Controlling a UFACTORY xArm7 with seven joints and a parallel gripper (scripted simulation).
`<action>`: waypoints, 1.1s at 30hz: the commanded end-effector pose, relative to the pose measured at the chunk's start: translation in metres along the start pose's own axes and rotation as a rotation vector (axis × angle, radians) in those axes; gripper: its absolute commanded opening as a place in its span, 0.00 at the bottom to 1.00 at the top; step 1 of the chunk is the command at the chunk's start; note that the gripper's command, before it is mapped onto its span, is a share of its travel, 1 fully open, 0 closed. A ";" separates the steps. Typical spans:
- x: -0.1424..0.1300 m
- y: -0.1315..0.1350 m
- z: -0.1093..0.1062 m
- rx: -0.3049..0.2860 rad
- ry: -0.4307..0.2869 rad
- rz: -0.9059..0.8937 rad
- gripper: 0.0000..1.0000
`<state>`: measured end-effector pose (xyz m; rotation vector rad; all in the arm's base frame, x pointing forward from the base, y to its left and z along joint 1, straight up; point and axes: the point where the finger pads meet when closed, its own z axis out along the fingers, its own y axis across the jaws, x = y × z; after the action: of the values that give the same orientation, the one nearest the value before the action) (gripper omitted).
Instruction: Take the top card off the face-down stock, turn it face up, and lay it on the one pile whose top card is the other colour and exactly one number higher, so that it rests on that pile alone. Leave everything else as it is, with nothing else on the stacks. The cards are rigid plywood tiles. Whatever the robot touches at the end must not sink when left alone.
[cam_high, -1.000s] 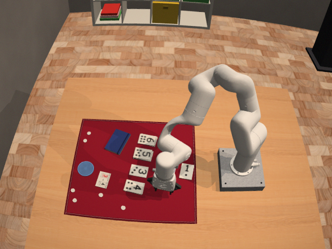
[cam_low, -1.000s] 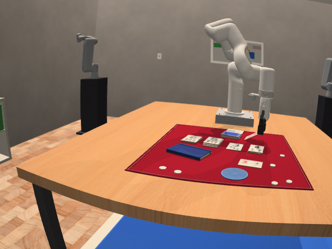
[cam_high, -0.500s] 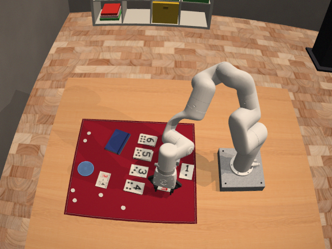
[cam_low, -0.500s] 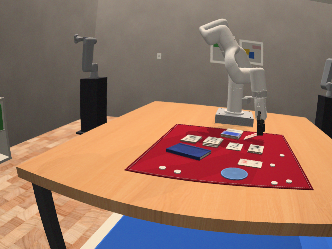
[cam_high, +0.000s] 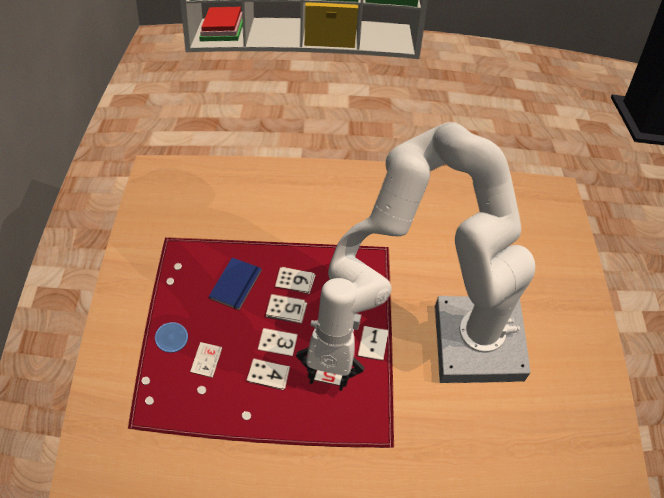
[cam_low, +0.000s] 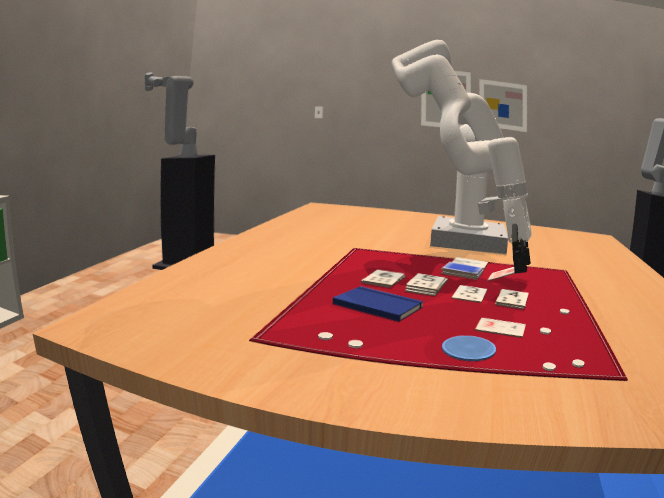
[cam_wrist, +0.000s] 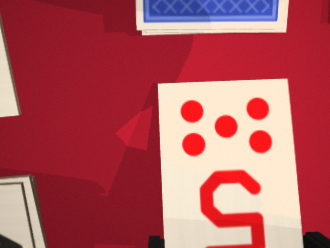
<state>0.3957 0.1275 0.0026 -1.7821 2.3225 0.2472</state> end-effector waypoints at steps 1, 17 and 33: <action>-0.001 -0.001 0.000 0.002 -0.017 -0.002 0.74; 0.000 -0.001 0.001 0.000 -0.077 -0.002 0.74; 0.000 -0.001 0.002 0.001 -0.092 -0.002 0.74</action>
<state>0.3955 0.1269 -0.0002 -1.7350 2.2607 0.3234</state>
